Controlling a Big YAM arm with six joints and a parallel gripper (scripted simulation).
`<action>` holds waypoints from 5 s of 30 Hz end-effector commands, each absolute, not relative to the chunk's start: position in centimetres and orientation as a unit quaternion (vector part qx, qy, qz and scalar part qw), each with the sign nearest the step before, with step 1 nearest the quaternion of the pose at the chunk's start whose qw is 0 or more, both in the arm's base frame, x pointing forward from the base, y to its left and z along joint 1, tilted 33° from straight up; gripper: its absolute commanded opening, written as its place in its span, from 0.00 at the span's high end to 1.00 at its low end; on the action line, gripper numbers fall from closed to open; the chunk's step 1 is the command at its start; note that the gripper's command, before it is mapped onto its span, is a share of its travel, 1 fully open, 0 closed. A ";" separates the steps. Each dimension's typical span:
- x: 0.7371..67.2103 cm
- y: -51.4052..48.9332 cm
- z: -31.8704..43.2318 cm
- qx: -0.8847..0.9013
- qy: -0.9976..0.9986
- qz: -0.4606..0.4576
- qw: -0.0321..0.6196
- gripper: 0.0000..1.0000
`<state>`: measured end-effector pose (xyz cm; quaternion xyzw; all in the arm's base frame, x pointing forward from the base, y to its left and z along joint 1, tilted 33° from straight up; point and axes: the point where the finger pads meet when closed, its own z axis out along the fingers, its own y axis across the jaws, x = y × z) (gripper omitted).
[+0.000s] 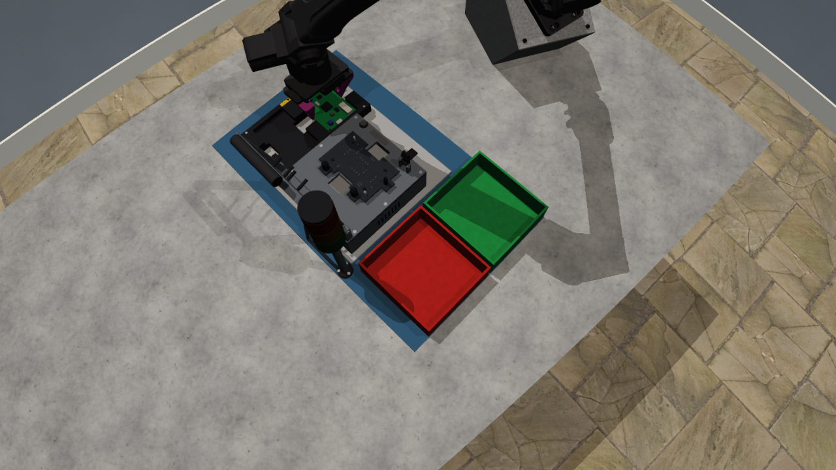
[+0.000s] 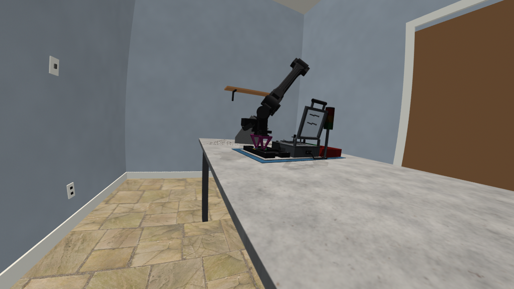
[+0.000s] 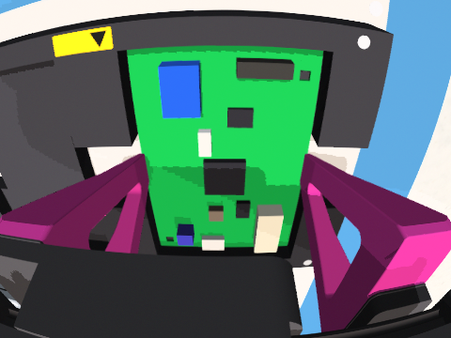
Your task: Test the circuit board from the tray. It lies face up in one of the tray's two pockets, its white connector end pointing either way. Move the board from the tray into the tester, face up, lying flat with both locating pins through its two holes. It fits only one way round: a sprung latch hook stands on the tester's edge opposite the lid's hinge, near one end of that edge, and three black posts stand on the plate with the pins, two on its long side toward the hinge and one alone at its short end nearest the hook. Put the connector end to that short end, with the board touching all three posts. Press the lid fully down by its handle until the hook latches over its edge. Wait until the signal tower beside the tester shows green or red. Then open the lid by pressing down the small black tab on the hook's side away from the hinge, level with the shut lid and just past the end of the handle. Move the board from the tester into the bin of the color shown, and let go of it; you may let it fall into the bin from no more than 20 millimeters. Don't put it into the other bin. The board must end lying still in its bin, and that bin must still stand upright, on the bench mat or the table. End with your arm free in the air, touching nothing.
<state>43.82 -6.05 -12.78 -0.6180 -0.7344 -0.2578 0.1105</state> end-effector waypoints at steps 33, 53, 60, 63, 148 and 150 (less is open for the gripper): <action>44.9 -8.3 -10.2 -0.620 -0.734 -0.265 0.088 0.28; 45.2 -9.3 -8.4 -0.616 -0.737 -0.266 0.083 0.28; 44.9 -9.5 -8.4 -0.619 -0.734 -0.265 0.084 0.28; 45.2 -9.9 -7.8 -0.618 -0.735 -0.266 0.080 0.28; 44.8 -0.9 5.1 -0.613 -0.738 -0.265 0.093 0.28; 45.0 0.0 5.8 -0.613 -0.739 -0.265 0.092 0.28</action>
